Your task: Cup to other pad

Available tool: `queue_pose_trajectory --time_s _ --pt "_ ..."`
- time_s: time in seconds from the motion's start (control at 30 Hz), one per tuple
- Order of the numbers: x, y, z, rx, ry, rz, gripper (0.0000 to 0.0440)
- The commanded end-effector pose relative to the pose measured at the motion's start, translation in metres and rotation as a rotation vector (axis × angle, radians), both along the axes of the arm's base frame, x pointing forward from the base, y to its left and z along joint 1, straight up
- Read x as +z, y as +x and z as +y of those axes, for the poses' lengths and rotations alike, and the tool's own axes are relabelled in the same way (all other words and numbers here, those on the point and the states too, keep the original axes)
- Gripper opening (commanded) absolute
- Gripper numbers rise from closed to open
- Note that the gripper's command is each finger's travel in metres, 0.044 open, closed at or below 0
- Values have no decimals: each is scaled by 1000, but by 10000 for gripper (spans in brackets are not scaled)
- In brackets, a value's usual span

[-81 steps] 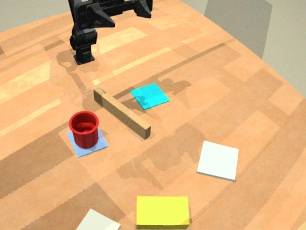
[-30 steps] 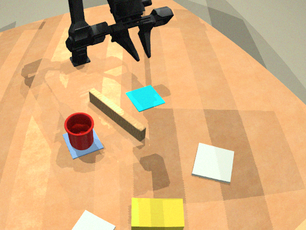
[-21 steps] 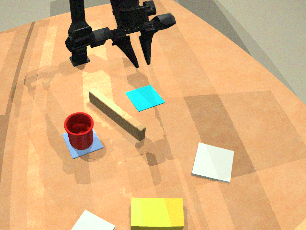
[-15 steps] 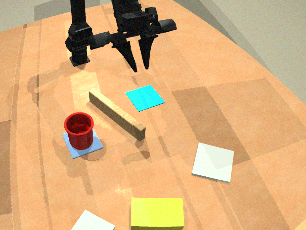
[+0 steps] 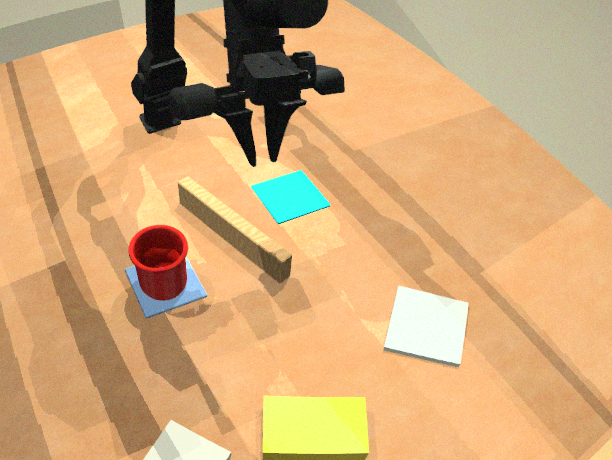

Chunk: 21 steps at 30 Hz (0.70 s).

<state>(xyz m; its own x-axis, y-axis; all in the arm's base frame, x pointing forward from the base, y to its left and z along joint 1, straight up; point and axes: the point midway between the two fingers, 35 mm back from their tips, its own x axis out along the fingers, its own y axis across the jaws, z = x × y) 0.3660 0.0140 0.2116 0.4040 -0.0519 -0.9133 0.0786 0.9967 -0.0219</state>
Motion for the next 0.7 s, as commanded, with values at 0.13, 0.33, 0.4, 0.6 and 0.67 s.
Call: queue_pose_trajectory --time_s 0.13,0.33,0.4,0.6,0.67 --pt "-14 -3 -16 28 -41 118 105" --pt "-27 -5 -30 56 -67 208 112" --pt "-32 -6 -35 66 -75 236 113" --pt "-47 -8 -51 99 -94 313 119" --pt "-52 -9 -56 110 -99 334 122"
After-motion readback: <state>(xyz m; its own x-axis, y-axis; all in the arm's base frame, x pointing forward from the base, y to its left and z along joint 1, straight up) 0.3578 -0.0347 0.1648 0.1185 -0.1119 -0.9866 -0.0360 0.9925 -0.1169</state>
